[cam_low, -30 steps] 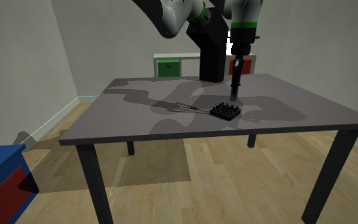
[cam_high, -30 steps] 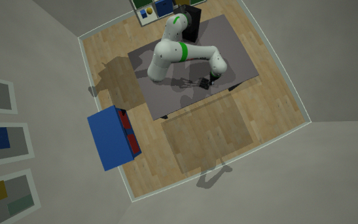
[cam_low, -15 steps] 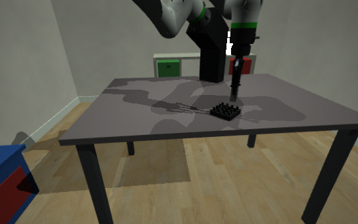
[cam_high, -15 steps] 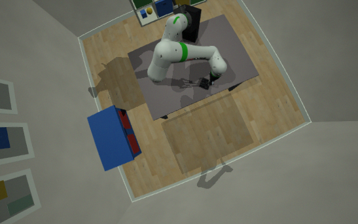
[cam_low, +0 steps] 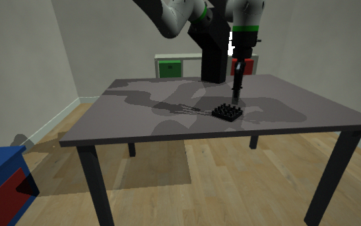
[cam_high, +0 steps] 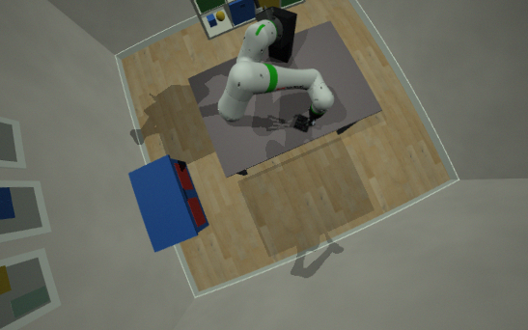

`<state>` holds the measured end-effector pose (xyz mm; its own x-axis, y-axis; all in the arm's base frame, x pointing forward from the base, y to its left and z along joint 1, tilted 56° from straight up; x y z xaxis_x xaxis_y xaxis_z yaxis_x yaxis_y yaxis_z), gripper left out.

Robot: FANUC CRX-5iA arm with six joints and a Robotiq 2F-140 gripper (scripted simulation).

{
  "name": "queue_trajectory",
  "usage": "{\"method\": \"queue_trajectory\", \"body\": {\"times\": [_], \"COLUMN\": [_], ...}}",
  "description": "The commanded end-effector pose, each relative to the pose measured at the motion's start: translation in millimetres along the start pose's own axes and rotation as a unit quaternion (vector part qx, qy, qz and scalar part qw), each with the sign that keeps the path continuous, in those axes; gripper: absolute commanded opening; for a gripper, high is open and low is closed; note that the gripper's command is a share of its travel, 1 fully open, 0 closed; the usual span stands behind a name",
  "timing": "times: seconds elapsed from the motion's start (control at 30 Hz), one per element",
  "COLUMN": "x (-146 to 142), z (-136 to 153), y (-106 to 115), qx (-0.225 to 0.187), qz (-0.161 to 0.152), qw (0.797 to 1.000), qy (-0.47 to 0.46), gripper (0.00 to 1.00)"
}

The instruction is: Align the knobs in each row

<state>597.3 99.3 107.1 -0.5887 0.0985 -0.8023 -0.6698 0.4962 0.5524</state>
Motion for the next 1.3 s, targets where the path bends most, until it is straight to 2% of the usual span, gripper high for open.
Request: {"method": "queue_trajectory", "body": {"times": [0.0, 0.73, 1.27], "x": [0.0, 0.2, 0.3], "z": [0.2, 0.2, 0.2], "y": [-3.3, -28.2, -33.8], "qx": [0.0, 0.0, 0.0], "qz": [0.0, 0.0, 0.0], "qw": [1.0, 1.0, 1.0], "qy": [0.0, 0.0, 0.0], "gripper": [0.12, 0.12, 0.12]}}
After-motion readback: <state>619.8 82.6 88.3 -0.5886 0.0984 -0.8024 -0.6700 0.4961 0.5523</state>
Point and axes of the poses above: the point where the finger pads meet when closed, its own y axis back along the fingers, its own x axis across the jaws, z = x × y, the point moved 2 cm from there along y, back along the fingers, and after that the axes turned 2 degrees about -y, right-handed, at the moved point
